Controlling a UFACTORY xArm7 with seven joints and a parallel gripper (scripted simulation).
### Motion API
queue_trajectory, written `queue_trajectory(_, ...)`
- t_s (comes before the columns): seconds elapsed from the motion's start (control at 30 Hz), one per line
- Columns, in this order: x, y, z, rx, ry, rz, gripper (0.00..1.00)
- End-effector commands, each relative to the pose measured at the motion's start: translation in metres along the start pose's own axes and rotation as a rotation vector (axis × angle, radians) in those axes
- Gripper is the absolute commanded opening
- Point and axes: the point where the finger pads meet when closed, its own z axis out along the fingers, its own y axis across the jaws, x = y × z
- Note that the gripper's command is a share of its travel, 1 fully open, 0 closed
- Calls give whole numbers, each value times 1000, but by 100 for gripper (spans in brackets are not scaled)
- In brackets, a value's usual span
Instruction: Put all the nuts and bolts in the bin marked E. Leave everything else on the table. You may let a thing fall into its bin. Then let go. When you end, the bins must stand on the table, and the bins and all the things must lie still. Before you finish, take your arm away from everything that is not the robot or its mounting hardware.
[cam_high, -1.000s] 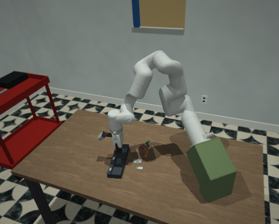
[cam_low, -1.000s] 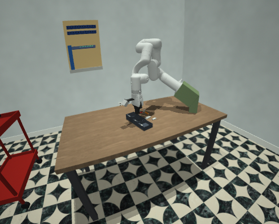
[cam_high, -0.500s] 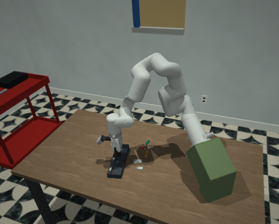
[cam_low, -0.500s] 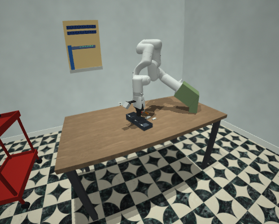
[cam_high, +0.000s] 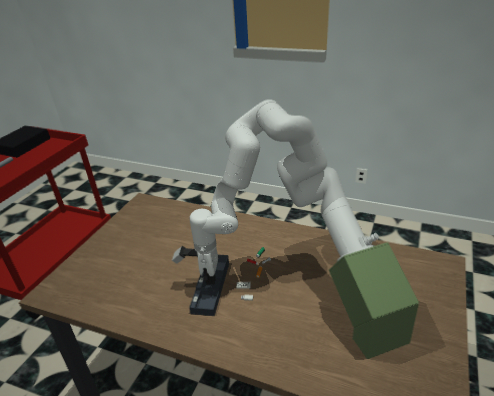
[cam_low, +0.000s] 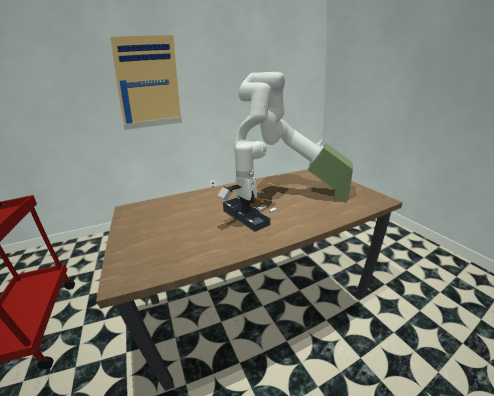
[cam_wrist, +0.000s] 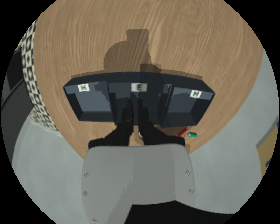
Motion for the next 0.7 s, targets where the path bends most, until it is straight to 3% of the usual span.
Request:
queue_trajectory(0.0, 2, -1, 12, 1, 3, -1, 7)
queue_trajectory(0.67, 2, -1, 15, 1, 3, 0, 7)
